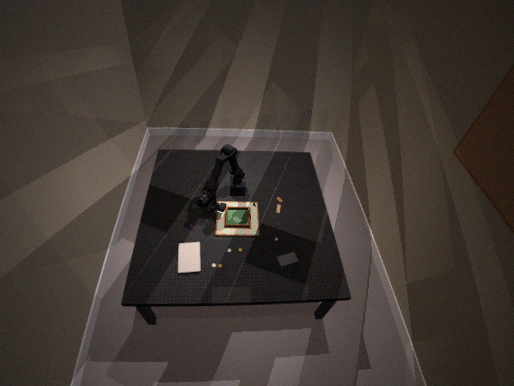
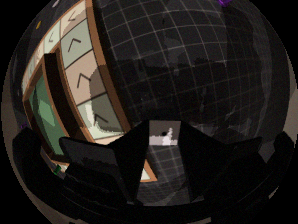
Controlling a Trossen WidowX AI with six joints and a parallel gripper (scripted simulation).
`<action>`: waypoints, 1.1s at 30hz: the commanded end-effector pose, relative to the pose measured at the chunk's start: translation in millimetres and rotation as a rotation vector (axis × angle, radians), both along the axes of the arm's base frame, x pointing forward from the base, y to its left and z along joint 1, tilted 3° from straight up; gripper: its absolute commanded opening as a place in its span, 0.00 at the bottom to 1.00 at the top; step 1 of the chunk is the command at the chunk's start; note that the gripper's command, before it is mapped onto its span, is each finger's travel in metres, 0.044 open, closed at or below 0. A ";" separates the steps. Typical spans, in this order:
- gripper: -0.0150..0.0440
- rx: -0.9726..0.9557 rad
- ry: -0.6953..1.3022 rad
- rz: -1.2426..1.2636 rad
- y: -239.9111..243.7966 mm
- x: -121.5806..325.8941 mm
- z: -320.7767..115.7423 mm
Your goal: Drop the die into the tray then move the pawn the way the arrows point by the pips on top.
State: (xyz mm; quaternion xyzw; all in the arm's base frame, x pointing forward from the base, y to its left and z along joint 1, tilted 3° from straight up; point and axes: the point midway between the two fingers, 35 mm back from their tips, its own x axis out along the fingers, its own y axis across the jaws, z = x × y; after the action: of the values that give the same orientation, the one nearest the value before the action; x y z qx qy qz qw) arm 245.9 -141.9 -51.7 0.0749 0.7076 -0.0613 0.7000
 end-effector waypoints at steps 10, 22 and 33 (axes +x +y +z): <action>0.25 -0.030 -0.017 0.016 -11.7 8.4 41.4; 0.25 0.002 0.000 -0.003 -6.8 0.3 122.3; 0.25 0.004 -0.003 0.045 18.5 12.4 117.0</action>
State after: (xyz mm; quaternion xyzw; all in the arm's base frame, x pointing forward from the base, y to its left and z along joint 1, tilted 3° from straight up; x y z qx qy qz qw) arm 251.9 -137.1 66.5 0.0673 0.7097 -0.0539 0.6992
